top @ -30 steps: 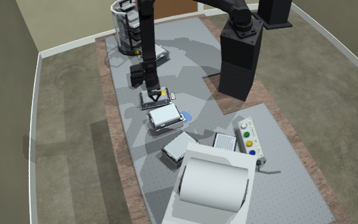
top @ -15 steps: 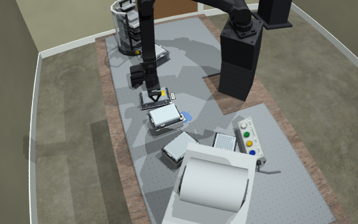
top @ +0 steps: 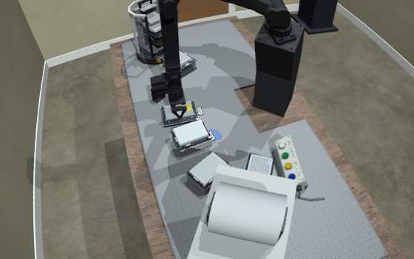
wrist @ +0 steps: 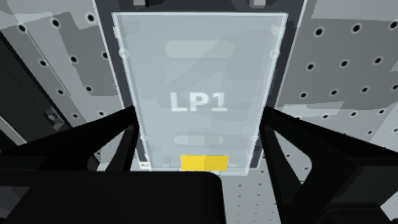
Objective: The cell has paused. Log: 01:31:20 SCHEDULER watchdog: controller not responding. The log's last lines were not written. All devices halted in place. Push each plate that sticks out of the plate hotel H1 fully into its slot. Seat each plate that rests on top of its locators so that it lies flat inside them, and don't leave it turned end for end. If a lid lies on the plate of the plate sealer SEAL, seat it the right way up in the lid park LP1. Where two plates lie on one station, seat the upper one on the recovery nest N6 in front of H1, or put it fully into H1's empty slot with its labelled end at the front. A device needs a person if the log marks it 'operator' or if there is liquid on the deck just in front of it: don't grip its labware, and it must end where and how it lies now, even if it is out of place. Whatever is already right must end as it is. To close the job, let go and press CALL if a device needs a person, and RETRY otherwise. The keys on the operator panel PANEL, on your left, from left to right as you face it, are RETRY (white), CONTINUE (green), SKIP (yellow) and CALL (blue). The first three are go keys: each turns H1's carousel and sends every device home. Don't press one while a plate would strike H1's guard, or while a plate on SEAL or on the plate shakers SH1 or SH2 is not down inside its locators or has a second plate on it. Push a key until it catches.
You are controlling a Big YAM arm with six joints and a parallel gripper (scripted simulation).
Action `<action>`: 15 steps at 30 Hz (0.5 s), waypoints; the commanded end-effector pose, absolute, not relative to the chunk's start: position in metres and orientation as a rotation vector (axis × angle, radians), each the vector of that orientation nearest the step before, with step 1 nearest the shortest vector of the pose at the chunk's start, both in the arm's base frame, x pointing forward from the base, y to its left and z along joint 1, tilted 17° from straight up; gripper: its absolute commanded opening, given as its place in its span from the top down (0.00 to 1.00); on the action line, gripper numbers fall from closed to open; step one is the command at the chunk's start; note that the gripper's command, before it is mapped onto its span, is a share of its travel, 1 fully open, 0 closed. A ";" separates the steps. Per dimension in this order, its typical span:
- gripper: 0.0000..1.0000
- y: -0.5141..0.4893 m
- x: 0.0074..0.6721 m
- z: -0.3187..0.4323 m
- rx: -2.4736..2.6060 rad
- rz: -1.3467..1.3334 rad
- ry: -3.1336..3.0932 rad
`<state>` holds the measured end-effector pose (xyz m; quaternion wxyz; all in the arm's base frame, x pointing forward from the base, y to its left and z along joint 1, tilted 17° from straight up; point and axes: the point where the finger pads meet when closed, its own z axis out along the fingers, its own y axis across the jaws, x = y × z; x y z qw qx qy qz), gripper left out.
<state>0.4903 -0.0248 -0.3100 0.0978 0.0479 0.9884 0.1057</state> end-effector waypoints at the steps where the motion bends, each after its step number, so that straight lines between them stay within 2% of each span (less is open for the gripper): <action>1: 0.16 -0.018 0.493 -0.318 0.137 0.311 2.924; 15: 0.16 -0.017 0.494 -0.319 0.137 0.311 2.925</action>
